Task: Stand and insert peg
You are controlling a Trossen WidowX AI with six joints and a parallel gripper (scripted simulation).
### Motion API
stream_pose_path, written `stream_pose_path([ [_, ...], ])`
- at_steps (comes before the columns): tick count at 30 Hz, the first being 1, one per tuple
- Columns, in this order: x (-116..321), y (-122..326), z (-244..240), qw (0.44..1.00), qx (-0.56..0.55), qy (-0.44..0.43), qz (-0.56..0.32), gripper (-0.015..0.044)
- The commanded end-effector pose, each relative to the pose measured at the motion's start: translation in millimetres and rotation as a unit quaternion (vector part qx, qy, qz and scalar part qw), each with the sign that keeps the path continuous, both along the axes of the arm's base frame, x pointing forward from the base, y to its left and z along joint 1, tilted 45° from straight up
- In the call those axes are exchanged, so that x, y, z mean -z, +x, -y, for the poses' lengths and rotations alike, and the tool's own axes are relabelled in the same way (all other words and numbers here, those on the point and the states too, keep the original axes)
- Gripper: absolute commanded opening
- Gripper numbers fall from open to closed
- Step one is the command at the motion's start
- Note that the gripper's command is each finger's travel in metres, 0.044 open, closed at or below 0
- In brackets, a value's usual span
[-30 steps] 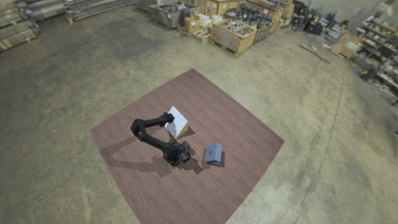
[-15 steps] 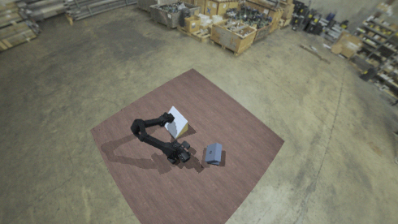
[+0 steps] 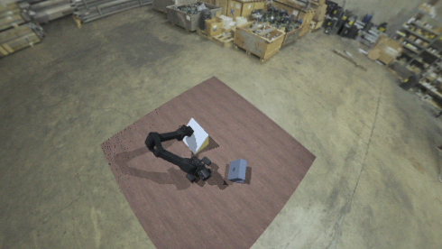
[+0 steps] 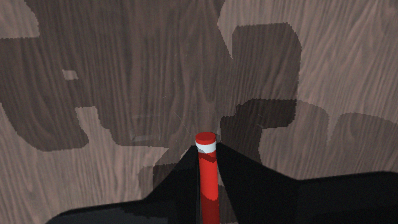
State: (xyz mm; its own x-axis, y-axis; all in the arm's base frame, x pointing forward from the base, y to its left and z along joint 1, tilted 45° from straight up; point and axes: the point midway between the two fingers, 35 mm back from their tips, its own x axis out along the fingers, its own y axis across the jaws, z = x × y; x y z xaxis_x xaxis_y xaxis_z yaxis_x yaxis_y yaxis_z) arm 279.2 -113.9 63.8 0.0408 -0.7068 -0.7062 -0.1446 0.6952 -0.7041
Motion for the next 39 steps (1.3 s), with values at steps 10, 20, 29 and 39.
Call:
stream_pose_path([
  [10, -6, -6, -5, 0.998, -0.041, 0.010, 0.040, 0.0050],
  [20, -10, -10, -9, 0.995, -0.072, 0.016, 0.070, 0.0050],
  [29, -14, -14, -11, 0.990, -0.100, 0.022, 0.097, 0.0050],
  [39, -17, -19, -14, 0.983, -0.130, 0.028, 0.126, 0.0050],
])
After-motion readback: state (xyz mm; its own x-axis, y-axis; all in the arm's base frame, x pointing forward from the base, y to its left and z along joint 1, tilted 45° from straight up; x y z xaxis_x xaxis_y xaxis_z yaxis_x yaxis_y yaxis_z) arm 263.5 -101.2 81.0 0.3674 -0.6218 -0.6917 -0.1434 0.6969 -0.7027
